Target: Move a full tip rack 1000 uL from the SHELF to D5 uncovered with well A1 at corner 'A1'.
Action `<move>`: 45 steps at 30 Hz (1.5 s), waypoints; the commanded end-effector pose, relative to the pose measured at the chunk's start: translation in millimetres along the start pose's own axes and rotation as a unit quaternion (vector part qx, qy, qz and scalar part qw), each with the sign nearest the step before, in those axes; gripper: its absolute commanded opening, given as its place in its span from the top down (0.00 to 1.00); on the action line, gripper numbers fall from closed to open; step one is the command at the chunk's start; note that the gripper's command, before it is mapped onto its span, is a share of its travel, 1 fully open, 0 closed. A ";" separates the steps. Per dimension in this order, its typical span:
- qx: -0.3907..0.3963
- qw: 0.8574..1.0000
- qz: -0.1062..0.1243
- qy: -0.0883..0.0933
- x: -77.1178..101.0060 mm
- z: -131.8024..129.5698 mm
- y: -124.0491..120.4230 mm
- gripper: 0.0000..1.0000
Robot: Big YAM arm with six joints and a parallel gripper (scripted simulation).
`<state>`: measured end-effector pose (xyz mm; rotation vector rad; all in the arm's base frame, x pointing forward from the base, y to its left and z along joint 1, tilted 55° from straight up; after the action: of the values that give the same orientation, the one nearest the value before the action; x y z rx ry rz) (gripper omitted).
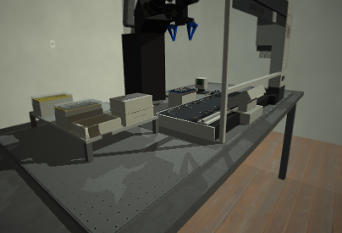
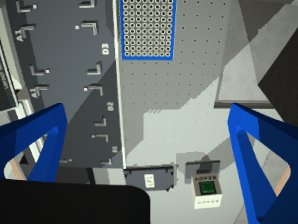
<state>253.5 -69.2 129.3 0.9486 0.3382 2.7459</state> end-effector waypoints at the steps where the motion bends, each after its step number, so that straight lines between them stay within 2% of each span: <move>1: -0.002 1.000 -0.002 0.005 1.1 5.1 1.5 0.00; 26: -0.002 1.000 -0.002 0.005 1.1 5.1 1.5 0.00; 27: 0.006 1.000 0.003 0.000 -1.5 -1.8 -11.8 0.00; 41: 0.150 0.989 -0.004 -0.001 -1.0 0.8 -5.9 0.00; 45: 0.170 0.985 -0.004 -0.001 -1.0 0.8 -5.9 0.00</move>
<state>254.2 -59.9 126.0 1.0114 0.7251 2.7503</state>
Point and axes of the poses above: the point where the finger pads meet when closed, its own x axis back along the fingers, its own z axis across the jaws, y = z × x, the point moved 4 cm from there along x, back along the fingers, and after that the axes turned 3 degrees about -x, right-handed, at the moved point
